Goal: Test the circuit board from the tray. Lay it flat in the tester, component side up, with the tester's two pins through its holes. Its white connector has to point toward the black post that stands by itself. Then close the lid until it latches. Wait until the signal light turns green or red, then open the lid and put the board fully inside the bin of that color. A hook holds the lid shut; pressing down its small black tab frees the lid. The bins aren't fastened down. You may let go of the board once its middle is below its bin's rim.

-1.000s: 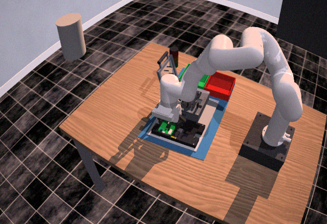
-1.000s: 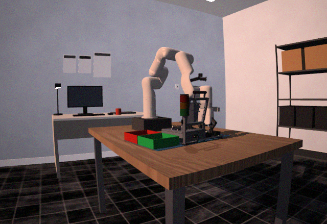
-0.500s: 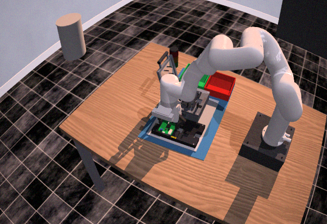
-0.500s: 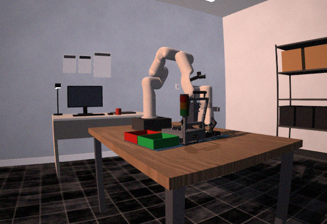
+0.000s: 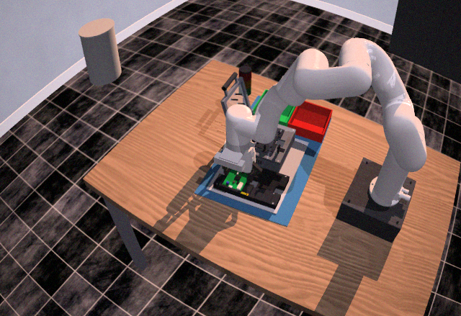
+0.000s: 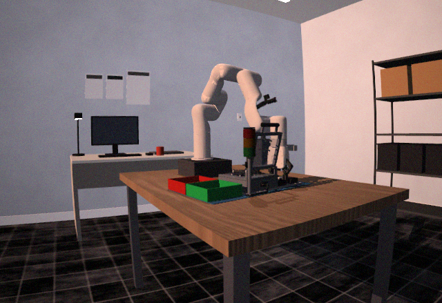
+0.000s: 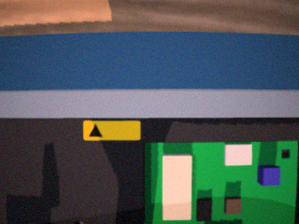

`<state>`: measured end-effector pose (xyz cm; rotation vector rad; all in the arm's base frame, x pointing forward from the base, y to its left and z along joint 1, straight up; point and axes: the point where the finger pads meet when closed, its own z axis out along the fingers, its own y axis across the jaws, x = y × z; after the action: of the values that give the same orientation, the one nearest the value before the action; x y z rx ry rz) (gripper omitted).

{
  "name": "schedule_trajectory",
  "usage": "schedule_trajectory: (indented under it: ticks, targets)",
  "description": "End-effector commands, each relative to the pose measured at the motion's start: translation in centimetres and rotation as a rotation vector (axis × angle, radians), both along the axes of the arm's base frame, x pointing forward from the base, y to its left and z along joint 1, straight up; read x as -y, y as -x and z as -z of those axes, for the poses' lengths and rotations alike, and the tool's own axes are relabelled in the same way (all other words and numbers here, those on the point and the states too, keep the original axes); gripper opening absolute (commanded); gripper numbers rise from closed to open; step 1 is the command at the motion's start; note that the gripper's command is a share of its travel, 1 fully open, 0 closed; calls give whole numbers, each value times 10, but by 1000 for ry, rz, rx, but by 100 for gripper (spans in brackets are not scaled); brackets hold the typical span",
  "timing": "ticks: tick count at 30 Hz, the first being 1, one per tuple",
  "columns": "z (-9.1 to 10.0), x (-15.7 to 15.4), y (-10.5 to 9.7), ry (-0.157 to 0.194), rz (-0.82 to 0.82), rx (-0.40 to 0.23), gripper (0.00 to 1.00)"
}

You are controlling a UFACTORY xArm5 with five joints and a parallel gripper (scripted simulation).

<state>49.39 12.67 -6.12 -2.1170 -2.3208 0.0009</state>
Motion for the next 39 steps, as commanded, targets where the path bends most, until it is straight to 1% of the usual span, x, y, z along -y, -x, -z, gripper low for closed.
schedule_trajectory:
  ticks: [1,29,39]
  targets:
    - [-1,0,-1,-1,0,3,79]
    - [-1,0,-1,-1,0,3,79]
    - [-6,0,-1,-1,0,3,79]
